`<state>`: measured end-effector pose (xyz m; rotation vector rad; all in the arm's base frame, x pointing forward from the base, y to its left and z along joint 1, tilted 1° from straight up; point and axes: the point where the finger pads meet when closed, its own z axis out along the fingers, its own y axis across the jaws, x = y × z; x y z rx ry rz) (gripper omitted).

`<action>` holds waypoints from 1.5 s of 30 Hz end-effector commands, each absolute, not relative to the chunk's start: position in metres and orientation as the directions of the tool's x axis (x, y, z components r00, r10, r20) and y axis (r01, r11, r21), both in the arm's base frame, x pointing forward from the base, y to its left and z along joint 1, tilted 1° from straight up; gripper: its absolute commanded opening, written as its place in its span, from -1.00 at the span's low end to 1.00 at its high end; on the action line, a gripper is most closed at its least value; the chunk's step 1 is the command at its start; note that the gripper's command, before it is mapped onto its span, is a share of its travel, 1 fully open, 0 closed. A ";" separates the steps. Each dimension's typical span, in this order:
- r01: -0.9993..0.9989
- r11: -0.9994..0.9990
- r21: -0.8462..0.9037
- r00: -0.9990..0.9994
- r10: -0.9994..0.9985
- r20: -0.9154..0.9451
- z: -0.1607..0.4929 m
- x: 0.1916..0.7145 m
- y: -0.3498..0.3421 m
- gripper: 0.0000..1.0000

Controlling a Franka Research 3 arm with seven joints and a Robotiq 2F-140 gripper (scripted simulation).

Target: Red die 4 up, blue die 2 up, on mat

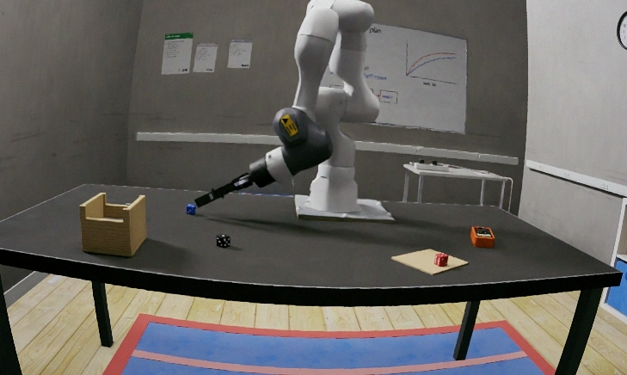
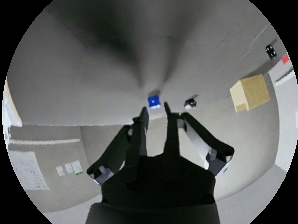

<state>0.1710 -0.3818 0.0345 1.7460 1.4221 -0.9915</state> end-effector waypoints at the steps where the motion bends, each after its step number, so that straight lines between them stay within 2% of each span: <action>1: 0.985 -0.173 0.006 0.089 0.475 -0.875 0.043 0.170 -0.383 -0.36; 12: 0.985 -0.173 0.006 0.089 0.475 -0.875 0.088 0.169 -0.384 -0.36; 23: 0.984 -0.180 0.013 0.098 0.474 -0.875 0.094 0.169 -0.384 -0.36; 26: 0.973 -0.224 0.058 0.158 0.464 -0.871 0.094 0.165 -0.385 -0.36; 29: 0.932 -0.325 0.163 0.298 0.428 -0.853 0.095 0.158 -0.388 -0.36; 36: 0.904 -0.372 0.213 0.364 0.404 -0.839 0.095 0.154 -0.390 -0.36; 45: 0.771 -0.515 0.374 0.569 0.292 -0.769 0.096 0.143 -0.394 -0.36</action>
